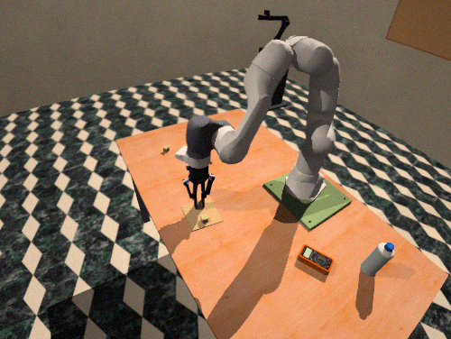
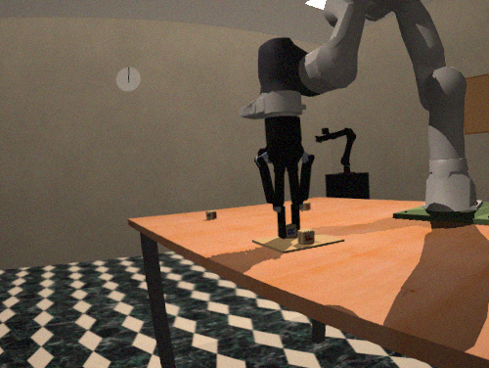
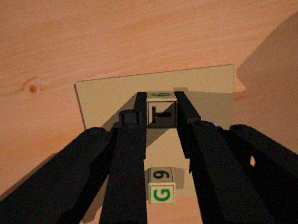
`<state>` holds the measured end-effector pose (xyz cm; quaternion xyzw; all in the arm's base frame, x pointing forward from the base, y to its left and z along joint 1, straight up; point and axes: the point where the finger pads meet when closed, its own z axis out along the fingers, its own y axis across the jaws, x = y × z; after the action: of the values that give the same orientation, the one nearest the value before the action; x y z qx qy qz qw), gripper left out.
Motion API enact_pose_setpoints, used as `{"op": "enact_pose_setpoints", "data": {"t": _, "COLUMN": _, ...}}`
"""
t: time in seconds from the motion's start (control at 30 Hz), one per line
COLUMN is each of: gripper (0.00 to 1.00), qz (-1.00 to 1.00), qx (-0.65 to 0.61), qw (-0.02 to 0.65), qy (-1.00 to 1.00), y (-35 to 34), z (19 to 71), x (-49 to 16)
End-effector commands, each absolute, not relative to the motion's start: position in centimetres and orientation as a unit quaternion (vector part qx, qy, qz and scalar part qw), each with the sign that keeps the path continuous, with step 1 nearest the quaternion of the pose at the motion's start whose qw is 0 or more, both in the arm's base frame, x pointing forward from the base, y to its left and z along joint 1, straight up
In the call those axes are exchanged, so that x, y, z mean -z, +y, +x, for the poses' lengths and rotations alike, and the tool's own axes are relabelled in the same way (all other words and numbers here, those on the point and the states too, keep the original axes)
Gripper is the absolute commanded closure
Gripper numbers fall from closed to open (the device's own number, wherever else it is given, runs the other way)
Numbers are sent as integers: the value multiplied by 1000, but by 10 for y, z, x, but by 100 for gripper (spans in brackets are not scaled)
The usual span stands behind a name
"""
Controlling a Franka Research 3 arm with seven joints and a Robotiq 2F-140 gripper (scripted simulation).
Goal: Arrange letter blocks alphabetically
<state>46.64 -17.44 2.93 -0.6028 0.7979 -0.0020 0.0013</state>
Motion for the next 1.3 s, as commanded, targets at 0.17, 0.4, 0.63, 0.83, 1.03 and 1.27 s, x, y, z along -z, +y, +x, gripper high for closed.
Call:
{"op": "enact_pose_setpoints", "data": {"t": 0.17, "gripper": 78, "qz": -602, "qx": 3, "qw": 2, "qy": 799, "y": -175, "z": 467, "x": -29}}
{"op": "enact_pose_setpoints", "data": {"t": 0.4, "gripper": 74, "qz": -602, "qx": 3, "qw": 2, "qy": 799, "y": -175, "z": 467, "x": -29}}
{"op": "enact_pose_setpoints", "data": {"t": 0.63, "gripper": 72, "qz": -602, "qx": 3, "qw": 2, "qy": 799, "y": -175, "z": 467, "x": -29}}
{"op": "enact_pose_setpoints", "data": {"t": 0.83, "gripper": 68, "qz": -602, "qx": 3, "qw": 2, "qy": 799, "y": -175, "z": 467, "x": -29}}
{"op": "enact_pose_setpoints", "data": {"t": 1.03, "gripper": 68, "qz": -602, "qx": 3, "qw": 2, "qy": 799, "y": -175, "z": 467, "x": -29}}
{"op": "enact_pose_setpoints", "data": {"t": 1.27, "gripper": 68, "qz": -602, "qx": 3, "qw": 2, "qy": 799, "y": -175, "z": 467, "x": -33}}
